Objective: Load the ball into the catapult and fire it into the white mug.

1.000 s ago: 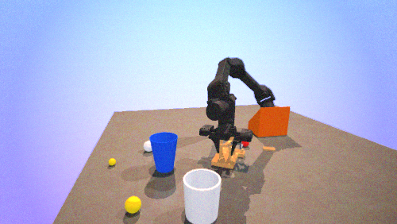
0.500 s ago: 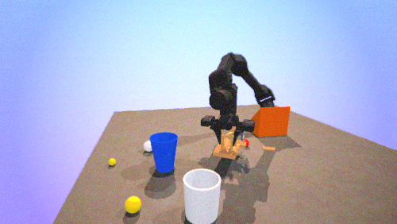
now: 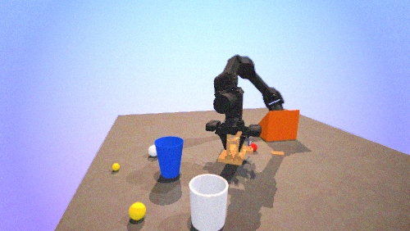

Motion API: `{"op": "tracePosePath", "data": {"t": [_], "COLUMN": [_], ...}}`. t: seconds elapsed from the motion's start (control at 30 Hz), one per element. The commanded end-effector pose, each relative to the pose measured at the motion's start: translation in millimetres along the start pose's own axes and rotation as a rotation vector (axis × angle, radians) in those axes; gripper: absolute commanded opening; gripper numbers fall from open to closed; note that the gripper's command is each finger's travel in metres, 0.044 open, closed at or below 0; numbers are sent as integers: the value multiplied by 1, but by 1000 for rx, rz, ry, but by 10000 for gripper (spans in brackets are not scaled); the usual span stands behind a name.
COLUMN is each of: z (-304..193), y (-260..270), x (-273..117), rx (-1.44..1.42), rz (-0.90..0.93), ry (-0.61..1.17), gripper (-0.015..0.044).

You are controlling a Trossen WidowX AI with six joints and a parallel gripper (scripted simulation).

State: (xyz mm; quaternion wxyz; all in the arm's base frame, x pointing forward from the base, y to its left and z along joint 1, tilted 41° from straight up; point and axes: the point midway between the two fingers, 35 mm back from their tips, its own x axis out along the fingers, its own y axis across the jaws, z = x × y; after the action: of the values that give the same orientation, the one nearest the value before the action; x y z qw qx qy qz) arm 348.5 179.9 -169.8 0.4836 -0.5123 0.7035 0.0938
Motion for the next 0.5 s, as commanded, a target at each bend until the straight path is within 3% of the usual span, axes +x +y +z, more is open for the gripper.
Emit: {"op": "tracePosePath", "data": {"t": [0.0, 0.47], "z": [-2, -3], "y": [1, 2], "x": [9, 32], "rx": [-11, -16], "rz": [-5, -7], "ry": [9, 12], "gripper": [0, 0]}}
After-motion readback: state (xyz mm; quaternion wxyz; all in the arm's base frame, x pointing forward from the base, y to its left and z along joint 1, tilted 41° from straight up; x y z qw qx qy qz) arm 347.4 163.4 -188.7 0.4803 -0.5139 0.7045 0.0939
